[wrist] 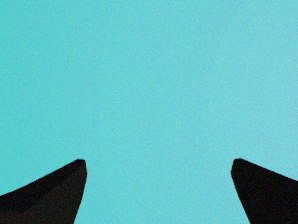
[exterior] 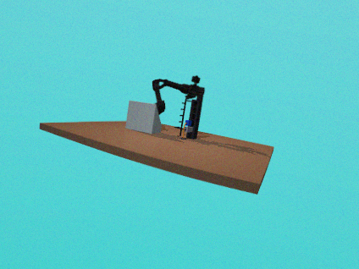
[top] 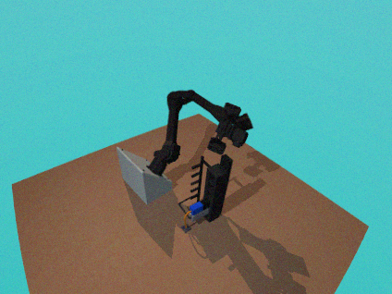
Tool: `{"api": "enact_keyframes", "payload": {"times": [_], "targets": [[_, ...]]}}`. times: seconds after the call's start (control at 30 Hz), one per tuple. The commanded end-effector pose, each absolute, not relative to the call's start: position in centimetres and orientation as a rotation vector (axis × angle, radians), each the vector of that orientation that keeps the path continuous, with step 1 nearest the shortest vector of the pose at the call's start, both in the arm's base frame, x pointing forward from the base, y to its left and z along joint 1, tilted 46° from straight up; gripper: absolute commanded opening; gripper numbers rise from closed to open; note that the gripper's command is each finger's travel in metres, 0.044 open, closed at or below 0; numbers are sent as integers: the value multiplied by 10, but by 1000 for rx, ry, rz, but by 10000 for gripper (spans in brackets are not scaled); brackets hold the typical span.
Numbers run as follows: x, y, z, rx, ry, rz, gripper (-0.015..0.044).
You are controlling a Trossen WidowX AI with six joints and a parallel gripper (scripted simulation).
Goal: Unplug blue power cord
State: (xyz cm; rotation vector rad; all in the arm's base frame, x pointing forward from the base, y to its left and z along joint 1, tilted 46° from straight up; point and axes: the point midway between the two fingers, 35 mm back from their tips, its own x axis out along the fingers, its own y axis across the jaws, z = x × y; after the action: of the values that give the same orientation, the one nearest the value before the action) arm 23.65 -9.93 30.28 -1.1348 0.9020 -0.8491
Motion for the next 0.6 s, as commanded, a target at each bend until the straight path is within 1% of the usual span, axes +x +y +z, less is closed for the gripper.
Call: {"api": "enact_keyframes", "payload": {"times": [0.0,0.27,0.57], "targets": [[237,-98,303,-1134,898,-842,374],[269,-69,295,-978,745,-681,164],[305,-51,290,-737,621,-563,160]]}}
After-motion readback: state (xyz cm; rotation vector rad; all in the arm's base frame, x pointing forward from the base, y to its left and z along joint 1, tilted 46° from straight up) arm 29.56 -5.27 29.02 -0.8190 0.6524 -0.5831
